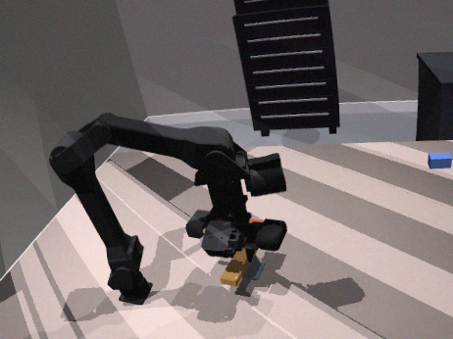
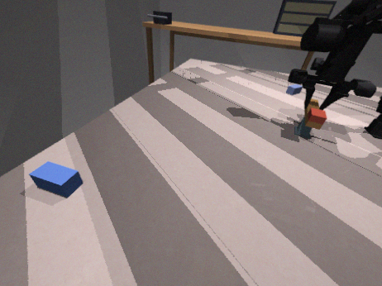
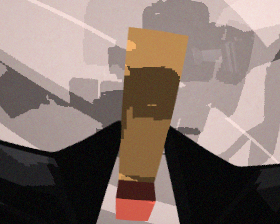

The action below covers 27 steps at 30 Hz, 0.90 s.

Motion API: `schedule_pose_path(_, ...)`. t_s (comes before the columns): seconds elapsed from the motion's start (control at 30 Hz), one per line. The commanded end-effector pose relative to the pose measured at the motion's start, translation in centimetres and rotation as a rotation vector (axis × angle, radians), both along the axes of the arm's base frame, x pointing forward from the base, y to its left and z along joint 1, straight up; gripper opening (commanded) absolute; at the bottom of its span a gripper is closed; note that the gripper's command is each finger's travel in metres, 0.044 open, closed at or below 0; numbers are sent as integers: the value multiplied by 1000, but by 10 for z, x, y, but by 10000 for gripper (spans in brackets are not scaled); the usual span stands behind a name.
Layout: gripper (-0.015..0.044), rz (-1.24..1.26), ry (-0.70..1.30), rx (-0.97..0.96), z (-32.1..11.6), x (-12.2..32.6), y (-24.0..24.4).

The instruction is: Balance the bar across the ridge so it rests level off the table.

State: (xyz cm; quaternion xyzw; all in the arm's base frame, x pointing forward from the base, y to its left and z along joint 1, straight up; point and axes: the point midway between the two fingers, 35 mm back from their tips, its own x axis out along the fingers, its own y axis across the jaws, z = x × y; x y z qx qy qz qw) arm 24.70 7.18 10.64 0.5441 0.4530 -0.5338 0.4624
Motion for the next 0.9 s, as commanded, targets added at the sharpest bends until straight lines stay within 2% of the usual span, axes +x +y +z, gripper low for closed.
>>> schedule_pose_path(0.0, 0, -4, 0, 7, 0, 0, 1)
schedule_pose_path(0.87, 0, -4, 0, 7, -3, 0, 1)
